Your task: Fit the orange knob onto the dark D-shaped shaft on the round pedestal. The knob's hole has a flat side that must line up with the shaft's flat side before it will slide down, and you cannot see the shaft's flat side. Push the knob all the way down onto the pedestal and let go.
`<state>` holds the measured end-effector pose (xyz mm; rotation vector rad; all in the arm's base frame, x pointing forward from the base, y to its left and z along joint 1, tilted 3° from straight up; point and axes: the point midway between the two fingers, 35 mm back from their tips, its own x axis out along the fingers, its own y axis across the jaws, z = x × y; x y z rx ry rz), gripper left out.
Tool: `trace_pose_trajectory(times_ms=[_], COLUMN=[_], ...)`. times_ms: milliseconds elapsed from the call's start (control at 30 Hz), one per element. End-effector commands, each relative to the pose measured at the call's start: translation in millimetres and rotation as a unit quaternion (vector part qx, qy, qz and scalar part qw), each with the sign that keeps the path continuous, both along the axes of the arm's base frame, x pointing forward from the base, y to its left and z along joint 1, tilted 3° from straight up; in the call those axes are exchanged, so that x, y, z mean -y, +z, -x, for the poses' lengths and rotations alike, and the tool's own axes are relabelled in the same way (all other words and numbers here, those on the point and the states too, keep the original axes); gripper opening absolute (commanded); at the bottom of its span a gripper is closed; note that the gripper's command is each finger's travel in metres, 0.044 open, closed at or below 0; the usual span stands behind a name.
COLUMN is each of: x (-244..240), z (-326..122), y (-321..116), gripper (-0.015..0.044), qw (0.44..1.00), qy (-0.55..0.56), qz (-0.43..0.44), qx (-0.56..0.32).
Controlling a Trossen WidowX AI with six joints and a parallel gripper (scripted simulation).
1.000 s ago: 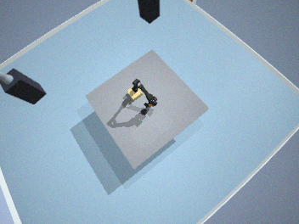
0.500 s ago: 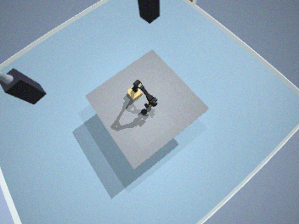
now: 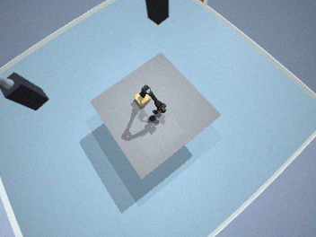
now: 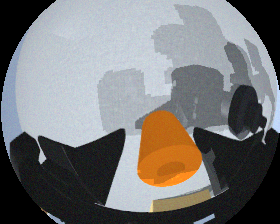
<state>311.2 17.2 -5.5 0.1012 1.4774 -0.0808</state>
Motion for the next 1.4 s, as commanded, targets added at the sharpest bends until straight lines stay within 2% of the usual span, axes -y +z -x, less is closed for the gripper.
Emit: trace_pose_trajectory(times_ms=[0, 100, 333, 500, 733, 1200, 1367], x=[1, 1, 1, 5, 3, -3, -3], z=[0, 0, 0, -6, -8, 6, 8], y=[-2, -2, -2, 14, 44, 135, 139], gripper=[0.0256, 0.0177, 0.0131, 0.0000, 0.0000, 0.0000, 0.0000], qw=[1.000, 1.000, 1.000, 1.000, 1.000, 1.000, 1.000], qy=[-0.002, -0.002, -0.002, -0.015, -0.013, -0.002, -0.002], qz=[0.002, 0.002, 0.002, 0.006, 0.005, 0.002, 0.002], qx=[0.000, 0.000, 0.000, 0.018, 0.014, 0.001, 0.001])
